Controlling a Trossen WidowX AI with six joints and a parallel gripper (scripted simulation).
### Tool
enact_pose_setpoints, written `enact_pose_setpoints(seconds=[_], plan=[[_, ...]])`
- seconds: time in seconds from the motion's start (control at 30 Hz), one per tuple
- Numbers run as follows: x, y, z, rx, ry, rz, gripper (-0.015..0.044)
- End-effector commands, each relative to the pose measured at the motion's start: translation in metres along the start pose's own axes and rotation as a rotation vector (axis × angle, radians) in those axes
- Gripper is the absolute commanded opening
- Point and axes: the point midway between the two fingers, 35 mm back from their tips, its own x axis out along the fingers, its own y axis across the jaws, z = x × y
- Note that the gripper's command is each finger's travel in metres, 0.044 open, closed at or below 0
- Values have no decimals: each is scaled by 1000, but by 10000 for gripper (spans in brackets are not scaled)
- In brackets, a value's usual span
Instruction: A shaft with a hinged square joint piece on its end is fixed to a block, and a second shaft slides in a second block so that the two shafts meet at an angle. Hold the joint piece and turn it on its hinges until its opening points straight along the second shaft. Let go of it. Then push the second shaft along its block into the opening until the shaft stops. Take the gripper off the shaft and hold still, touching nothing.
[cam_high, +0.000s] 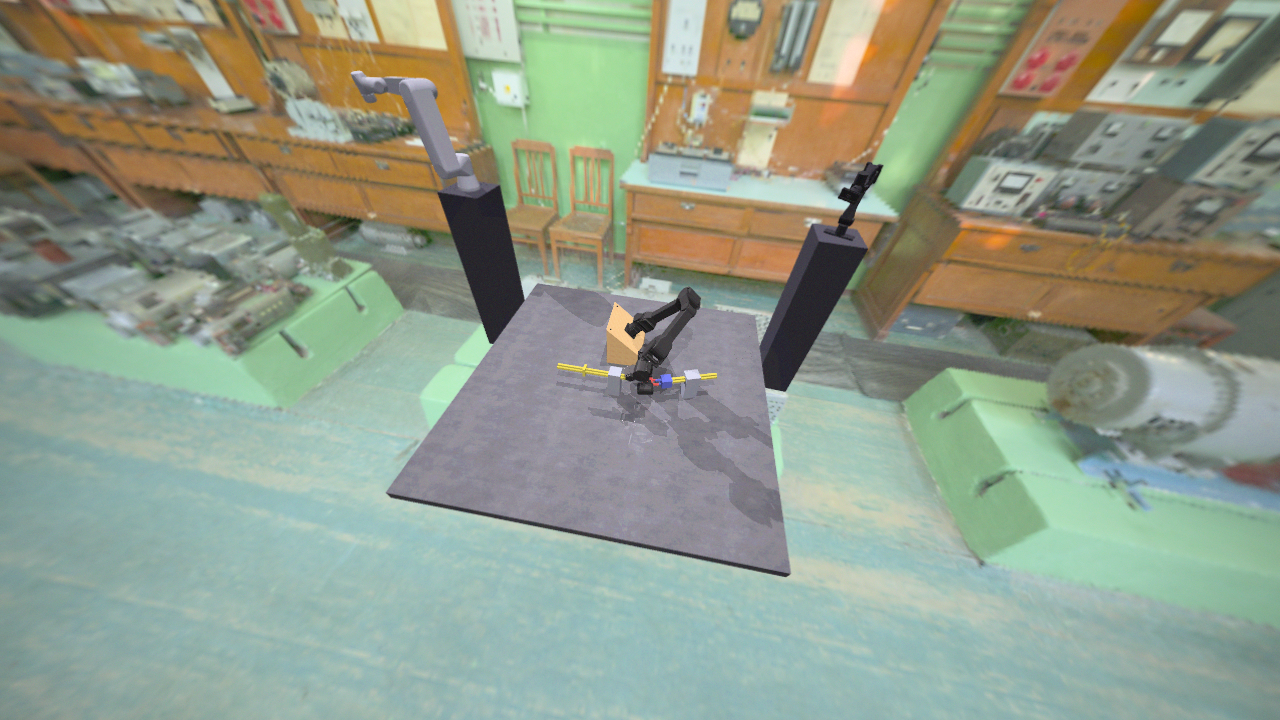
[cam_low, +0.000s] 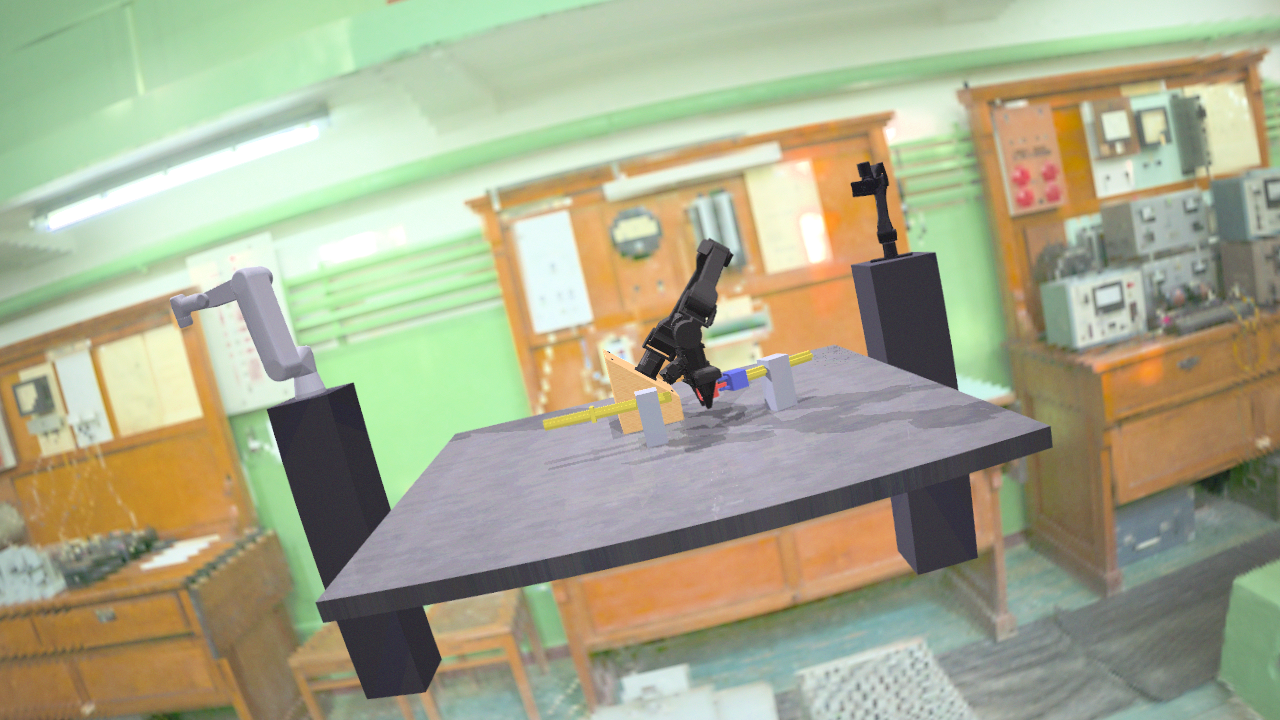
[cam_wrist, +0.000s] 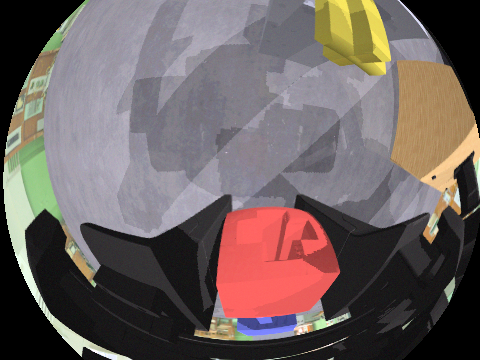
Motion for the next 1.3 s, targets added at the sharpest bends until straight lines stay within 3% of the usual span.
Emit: enact_pose_setpoints(seconds=[0.0, 0.43, 0.63, 1.27], plan=[[0, 0, 0, 4, 5, 1, 182], [0, 0, 0, 0, 0, 0, 147], [0, 0, 0, 0, 0, 0, 0], [-3, -7, -1, 158, -78, -2, 0]])
